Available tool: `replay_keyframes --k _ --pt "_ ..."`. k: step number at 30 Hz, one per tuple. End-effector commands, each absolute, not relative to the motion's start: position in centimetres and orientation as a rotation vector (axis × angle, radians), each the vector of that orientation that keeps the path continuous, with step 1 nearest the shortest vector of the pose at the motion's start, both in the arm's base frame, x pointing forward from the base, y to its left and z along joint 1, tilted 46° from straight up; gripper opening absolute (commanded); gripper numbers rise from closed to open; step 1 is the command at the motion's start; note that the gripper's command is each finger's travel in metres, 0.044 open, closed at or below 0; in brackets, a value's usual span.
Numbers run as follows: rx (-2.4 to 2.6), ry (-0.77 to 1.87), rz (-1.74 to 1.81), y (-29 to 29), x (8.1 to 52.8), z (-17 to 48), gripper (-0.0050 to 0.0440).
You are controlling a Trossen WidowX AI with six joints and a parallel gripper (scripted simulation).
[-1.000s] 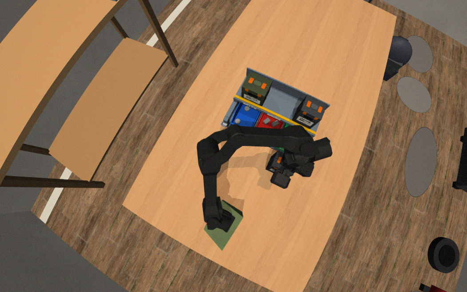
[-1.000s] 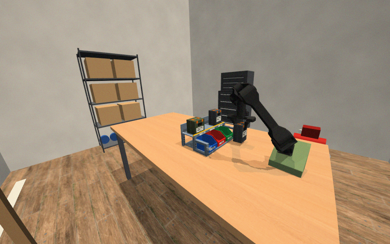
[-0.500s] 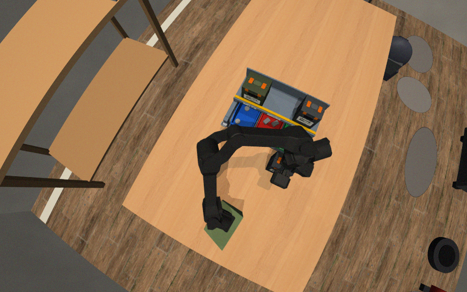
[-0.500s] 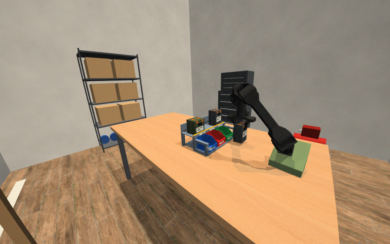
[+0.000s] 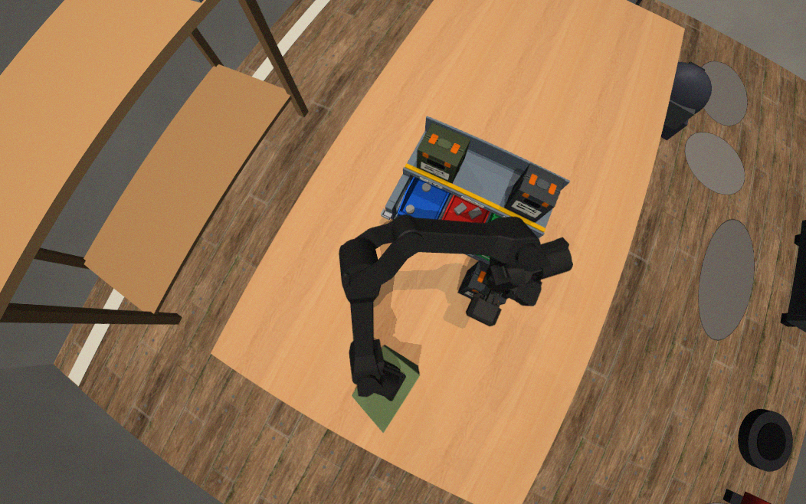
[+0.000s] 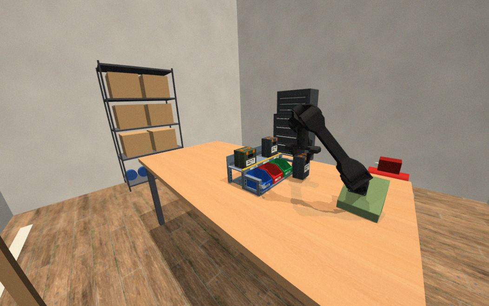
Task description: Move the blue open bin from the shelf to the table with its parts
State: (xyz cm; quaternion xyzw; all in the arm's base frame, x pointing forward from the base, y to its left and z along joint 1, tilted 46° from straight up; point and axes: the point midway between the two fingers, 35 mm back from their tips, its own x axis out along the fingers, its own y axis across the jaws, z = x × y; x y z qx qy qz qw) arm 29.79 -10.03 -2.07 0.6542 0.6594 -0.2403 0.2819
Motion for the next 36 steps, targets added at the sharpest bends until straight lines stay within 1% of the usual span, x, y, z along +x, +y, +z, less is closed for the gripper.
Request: replay_keyframes --k 1,8,36 --pt "1.763 1.703 -0.642 -11.20 30.16 -0.84 0.0000" --pt "1.750 1.734 -0.637 -10.56 30.14 -1.38 0.0000" --pt "1.763 1.703 -0.642 -11.18 30.12 -0.87 0.0000"
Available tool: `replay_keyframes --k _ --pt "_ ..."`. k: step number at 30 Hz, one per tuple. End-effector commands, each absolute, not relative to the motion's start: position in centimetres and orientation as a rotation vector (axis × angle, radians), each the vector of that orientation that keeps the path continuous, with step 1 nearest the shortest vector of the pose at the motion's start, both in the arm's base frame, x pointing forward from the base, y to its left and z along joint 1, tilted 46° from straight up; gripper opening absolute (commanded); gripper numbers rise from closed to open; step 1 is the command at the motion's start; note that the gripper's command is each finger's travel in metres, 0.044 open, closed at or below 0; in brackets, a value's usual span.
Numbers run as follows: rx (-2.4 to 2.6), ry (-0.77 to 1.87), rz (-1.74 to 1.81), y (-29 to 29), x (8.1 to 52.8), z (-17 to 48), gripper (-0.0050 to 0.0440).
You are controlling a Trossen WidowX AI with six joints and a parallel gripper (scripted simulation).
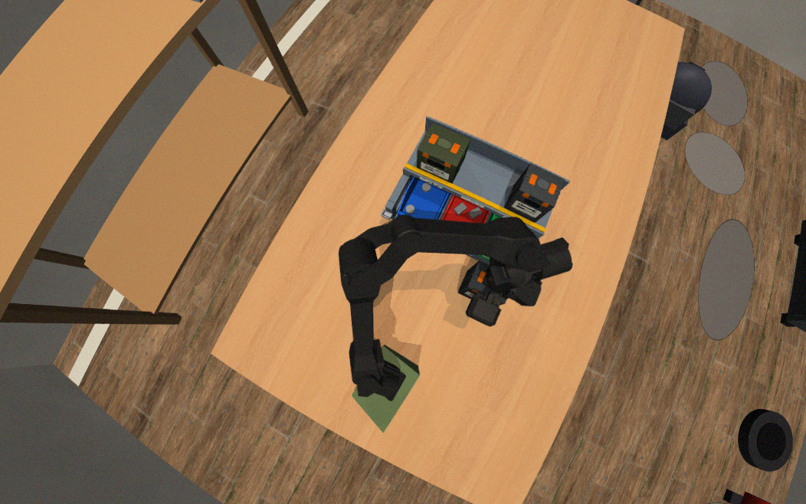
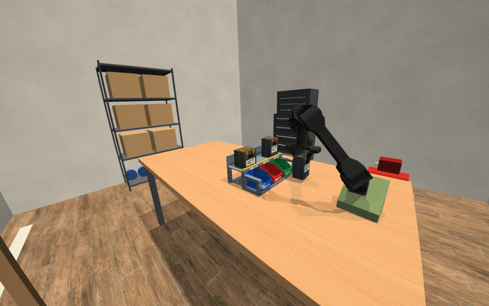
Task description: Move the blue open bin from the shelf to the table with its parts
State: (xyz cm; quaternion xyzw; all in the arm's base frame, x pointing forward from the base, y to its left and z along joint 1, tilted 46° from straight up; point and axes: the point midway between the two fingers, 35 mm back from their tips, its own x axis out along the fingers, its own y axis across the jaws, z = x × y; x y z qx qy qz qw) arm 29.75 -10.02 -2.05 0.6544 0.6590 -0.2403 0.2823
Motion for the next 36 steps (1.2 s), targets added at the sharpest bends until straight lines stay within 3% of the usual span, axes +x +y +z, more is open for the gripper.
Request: replay_keyframes --k 1,36 --pt "1.763 1.703 -0.642 -11.18 30.12 -0.87 0.0000" --pt "1.763 1.703 -0.642 -11.17 30.11 -0.88 0.0000"
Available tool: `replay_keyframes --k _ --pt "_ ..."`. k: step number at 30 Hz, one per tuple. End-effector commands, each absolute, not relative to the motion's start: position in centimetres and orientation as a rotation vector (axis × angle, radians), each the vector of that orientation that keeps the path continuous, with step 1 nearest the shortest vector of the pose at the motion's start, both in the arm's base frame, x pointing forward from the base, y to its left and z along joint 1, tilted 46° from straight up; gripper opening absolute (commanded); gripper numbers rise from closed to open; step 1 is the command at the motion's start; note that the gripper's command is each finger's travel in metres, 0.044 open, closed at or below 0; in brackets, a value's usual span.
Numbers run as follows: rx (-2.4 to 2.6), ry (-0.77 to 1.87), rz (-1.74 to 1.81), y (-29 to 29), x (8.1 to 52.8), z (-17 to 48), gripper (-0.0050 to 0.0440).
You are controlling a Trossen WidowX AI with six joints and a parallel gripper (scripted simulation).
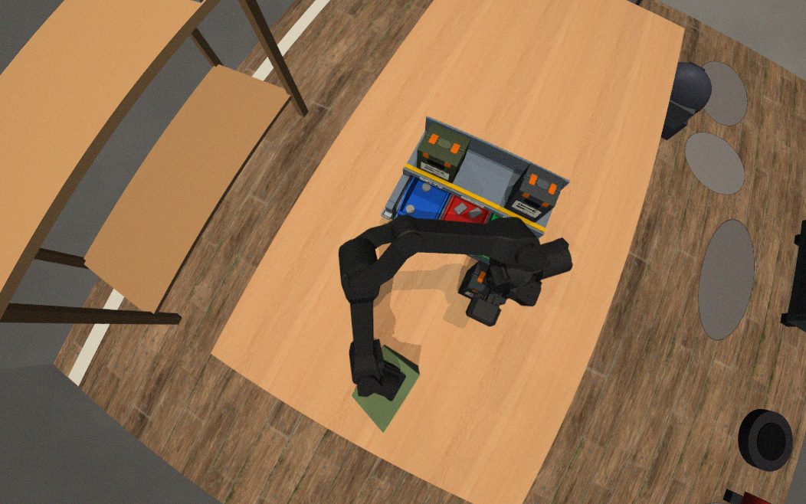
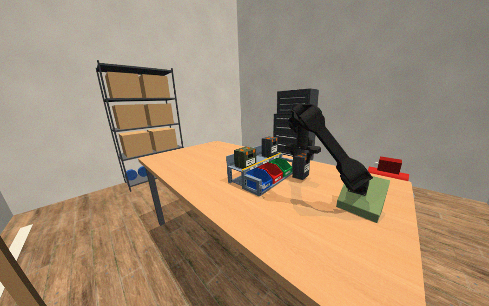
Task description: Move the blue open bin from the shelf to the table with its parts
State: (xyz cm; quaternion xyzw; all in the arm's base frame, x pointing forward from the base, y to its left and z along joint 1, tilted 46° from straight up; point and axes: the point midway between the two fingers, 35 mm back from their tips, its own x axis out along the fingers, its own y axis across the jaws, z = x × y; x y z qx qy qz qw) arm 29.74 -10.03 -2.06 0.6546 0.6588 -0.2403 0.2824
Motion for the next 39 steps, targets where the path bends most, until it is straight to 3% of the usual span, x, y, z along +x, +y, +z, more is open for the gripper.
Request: replay_keyframes --k 1,39 --pt "1.763 1.703 -0.642 -11.17 30.11 -0.88 0.0000" --pt "1.753 1.726 -0.638 -10.68 30.10 -1.27 0.0000"
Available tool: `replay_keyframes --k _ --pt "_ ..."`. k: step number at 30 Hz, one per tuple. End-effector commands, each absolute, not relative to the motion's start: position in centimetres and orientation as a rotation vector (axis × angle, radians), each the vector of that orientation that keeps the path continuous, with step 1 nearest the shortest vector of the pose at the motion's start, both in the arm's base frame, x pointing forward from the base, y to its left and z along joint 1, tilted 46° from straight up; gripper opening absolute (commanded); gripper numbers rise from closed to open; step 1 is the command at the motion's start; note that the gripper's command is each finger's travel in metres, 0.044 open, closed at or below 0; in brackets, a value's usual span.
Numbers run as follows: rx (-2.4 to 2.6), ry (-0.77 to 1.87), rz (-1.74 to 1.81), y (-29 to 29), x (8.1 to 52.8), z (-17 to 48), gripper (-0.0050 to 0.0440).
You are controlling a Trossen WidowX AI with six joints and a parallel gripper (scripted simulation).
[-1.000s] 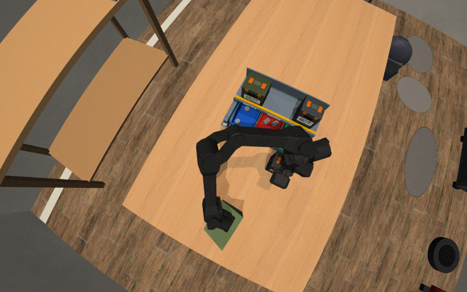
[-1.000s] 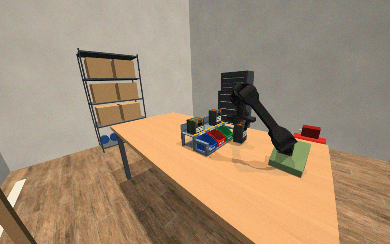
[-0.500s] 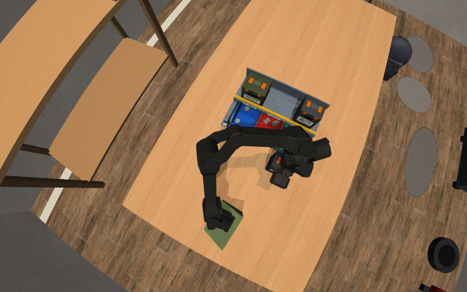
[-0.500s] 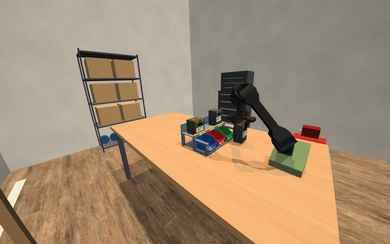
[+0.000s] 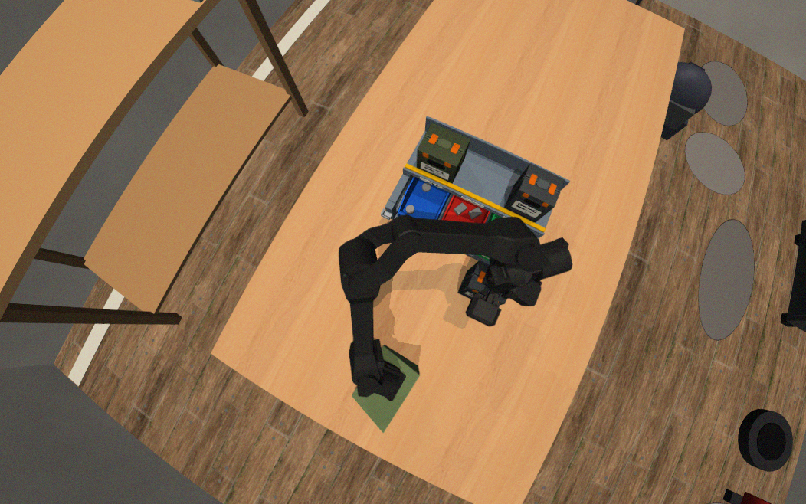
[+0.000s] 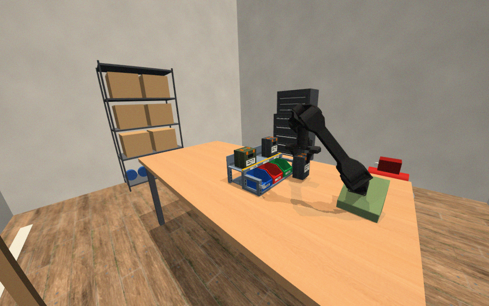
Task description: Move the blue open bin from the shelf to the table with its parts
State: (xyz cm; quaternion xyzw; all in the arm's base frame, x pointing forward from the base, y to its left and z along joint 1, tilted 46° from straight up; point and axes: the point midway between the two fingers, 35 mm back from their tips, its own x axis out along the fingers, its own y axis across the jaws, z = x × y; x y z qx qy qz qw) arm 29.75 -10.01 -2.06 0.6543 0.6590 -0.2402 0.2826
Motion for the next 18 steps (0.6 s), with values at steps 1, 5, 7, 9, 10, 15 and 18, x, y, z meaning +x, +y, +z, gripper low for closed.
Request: replay_keyframes --k 1,5,7,9,10,15,18 --pt "1.756 1.718 -0.640 -10.84 30.10 -1.15 0.0000" --pt "1.763 1.703 -0.642 -11.16 30.11 -0.89 0.0000" --pt "1.763 1.703 -0.642 -11.16 30.11 -0.89 0.0000" --pt "1.763 1.703 -0.642 -11.16 30.11 -0.89 0.0000" --pt "1.763 1.703 -0.642 -11.16 30.11 -0.89 0.0000" --pt "1.763 1.703 -0.642 -11.16 30.11 -0.89 0.0000" --pt "1.756 1.718 -0.639 -10.84 30.10 -1.15 0.0000"
